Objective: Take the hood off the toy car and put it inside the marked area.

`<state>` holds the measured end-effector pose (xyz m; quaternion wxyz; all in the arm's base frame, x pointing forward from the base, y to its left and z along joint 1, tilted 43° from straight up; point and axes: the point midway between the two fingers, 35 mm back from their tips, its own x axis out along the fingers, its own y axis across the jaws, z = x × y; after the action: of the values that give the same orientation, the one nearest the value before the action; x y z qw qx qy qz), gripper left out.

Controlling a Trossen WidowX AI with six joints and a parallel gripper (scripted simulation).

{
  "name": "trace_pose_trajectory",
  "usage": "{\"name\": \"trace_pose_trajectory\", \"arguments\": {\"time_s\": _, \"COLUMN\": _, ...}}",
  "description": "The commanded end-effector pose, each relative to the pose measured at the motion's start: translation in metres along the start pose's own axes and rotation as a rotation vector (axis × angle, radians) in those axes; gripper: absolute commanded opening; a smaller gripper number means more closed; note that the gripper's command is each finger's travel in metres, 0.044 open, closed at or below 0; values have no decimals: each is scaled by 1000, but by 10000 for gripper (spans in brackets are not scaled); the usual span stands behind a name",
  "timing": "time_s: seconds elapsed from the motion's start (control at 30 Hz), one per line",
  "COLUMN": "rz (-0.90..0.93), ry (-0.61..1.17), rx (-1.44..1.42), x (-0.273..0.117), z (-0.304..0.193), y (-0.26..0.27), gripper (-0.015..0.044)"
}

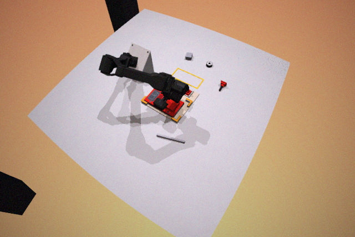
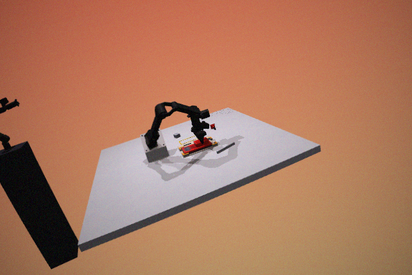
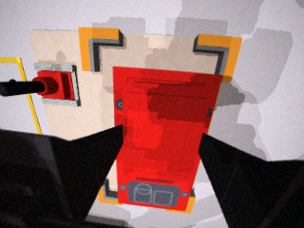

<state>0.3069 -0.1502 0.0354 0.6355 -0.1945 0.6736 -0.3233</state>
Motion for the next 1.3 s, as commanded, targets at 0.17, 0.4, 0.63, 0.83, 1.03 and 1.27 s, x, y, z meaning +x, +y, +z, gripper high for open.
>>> {"name": "trace_pose_trajectory", "arguments": {"time_s": 0.17, "rz": 0, "ry": -1, "rx": 2, "x": -2, "z": 0, "y": 0, "gripper": 144}}
{"name": "trace_pose_trajectory", "arguments": {"time_s": 0.4, "rz": 1, "ry": -1, "rx": 2, "x": -6, "z": 1, "y": 0, "gripper": 0}}
{"name": "trace_pose_trajectory", "arguments": {"time_s": 0.63, "rz": 1, "ry": 0, "rx": 1, "x": -11, "z": 1, "y": 0, "gripper": 0}}
{"name": "trace_pose_trajectory", "arguments": {"time_s": 0.83, "rz": 1, "ry": 0, "rx": 1, "x": -15, "z": 1, "y": 0, "gripper": 0}}
{"name": "trace_pose_trajectory", "arguments": {"time_s": 1.03, "rz": 1, "ry": 0, "rx": 1, "x": -19, "z": 1, "y": 0, "gripper": 0}}
{"name": "trace_pose_trajectory", "arguments": {"time_s": 1.27, "rz": 2, "ry": 0, "rx": 0, "x": -23, "z": 0, "y": 0, "gripper": 0}}
